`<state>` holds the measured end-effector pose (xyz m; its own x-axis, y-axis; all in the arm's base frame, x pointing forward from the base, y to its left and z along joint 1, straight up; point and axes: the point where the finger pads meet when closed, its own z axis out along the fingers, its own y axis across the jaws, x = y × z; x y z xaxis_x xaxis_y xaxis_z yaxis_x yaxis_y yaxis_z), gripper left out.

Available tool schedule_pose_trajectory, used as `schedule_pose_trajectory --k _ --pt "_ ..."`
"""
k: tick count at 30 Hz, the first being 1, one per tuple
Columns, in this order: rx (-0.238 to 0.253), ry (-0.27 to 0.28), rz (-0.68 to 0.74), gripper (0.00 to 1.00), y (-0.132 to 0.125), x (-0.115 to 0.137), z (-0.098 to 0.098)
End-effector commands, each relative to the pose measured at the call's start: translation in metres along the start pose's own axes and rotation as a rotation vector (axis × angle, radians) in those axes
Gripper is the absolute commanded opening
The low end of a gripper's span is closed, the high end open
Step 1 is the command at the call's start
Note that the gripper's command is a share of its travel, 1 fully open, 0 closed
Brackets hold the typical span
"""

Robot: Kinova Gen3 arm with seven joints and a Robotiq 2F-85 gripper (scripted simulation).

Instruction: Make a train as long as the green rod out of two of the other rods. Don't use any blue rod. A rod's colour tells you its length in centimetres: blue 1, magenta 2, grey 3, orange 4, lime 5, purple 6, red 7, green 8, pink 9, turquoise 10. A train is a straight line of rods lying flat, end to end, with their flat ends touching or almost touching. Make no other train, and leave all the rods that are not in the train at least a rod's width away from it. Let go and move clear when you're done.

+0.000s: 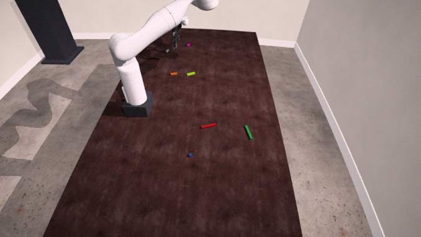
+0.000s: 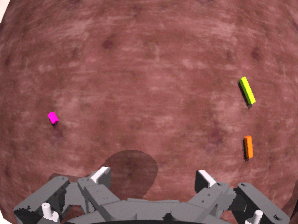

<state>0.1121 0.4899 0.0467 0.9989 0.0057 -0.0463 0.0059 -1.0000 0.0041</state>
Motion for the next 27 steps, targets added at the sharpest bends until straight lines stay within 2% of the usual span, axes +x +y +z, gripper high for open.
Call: schedule_pose_trajectory --k 1,27 --pt "0.000 -0.001 -0.008 1.00 -0.001 -0.004 0.000" --pt "-0.001 0.003 -0.092 1.00 -0.006 -0.020 0.005"
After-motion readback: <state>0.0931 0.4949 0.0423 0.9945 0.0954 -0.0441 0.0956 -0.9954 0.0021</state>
